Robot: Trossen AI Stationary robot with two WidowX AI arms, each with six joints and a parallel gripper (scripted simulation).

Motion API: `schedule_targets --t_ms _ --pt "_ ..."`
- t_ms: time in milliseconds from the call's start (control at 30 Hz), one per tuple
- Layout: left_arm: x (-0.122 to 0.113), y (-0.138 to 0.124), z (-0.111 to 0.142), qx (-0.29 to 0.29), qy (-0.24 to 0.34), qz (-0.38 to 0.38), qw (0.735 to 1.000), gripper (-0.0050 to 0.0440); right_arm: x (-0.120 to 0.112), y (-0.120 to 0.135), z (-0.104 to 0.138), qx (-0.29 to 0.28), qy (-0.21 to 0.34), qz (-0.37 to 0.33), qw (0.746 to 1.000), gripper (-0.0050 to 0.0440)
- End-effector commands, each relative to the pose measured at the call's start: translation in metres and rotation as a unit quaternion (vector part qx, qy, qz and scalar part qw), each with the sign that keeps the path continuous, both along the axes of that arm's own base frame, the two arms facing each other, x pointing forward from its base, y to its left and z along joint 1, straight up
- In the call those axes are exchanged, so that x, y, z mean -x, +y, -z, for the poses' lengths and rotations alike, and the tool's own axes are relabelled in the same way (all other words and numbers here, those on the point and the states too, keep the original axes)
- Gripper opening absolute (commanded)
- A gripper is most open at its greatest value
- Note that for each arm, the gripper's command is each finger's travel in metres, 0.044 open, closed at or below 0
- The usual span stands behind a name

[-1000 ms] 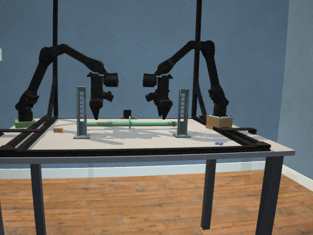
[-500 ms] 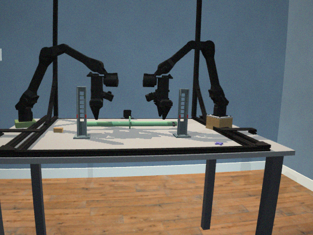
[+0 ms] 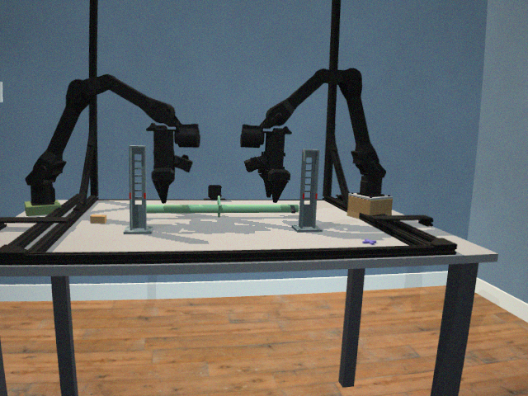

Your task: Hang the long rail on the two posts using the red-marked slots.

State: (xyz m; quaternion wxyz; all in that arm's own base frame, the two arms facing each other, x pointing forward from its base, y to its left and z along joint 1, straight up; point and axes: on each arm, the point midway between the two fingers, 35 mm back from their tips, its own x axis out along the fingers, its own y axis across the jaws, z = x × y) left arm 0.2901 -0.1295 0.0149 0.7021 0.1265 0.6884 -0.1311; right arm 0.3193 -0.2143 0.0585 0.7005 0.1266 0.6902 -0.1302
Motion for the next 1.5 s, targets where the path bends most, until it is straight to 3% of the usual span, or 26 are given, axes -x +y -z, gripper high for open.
schedule_targets --t_ms 0,500,867,1133,1200,1467 --pt "0.004 0.002 0.011 -0.004 0.008 0.0 1.0 0.044 0.002 0.001 0.01 -0.003 0.005 0.0 1.0 0.044" --pt "0.006 0.002 0.032 -0.004 0.008 0.0 1.0 0.044 0.003 0.002 0.03 -0.003 0.005 0.0 1.0 0.044" --pt "0.006 0.002 0.033 -0.004 0.008 0.0 1.0 0.044 0.003 0.002 0.032 -0.003 0.005 0.0 1.0 0.044" --pt "0.006 0.002 0.033 -0.004 0.008 0.0 1.0 0.0248 0.003 0.002 0.032 -0.003 0.005 0.0 1.0 0.0248" --pt "0.006 0.002 0.033 -0.004 0.008 0.0 1.0 0.0248 0.003 0.002 0.032 -0.003 0.005 0.0 1.0 0.0248" --pt "0.006 0.002 0.033 -0.004 0.008 0.0 1.0 0.0056 0.003 0.002 0.032 -0.003 0.005 0.0 1.0 0.0056"
